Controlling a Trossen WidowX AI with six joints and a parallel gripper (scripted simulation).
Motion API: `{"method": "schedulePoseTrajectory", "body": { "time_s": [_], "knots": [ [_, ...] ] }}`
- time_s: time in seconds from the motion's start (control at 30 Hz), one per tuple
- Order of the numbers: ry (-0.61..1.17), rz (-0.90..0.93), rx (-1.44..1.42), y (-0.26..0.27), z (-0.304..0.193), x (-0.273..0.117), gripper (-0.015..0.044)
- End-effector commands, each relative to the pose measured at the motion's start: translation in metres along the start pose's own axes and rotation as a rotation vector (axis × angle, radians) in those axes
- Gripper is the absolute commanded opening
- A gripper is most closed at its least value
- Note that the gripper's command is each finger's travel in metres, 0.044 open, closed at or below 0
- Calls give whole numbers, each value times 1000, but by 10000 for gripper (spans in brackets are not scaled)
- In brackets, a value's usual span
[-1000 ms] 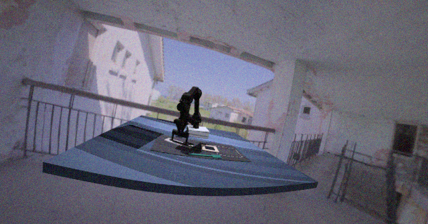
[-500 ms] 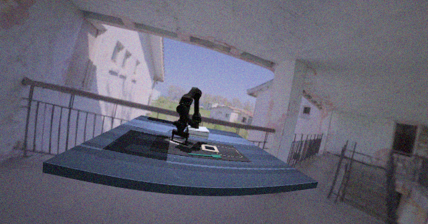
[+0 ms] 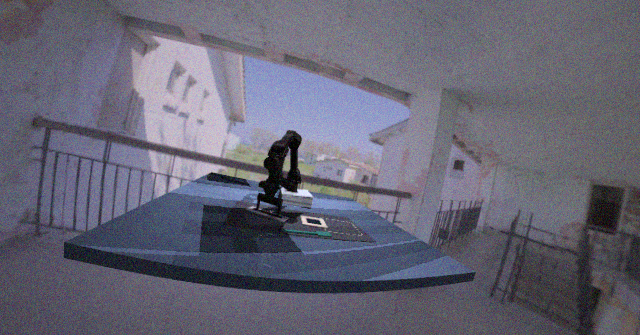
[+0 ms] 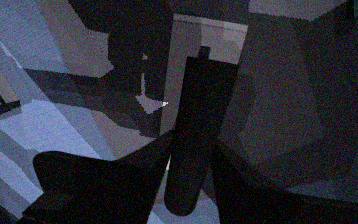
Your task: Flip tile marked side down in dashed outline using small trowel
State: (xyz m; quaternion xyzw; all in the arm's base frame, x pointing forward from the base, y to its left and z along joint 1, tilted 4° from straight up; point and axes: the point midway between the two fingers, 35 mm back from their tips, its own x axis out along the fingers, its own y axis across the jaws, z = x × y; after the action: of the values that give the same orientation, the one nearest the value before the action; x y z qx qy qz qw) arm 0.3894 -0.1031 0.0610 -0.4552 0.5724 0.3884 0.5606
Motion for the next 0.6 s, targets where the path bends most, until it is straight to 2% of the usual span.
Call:
{"method": "schedulePoseTrajectory", "body": {
  "time_s": [0.0,0.13,0.57],
  "knots": [
    [1,0,4,0,0,1,130],
    [1,0,-15,0,0,1,130],
    [1,0,-349,0,0,1,130]
  ]
}}
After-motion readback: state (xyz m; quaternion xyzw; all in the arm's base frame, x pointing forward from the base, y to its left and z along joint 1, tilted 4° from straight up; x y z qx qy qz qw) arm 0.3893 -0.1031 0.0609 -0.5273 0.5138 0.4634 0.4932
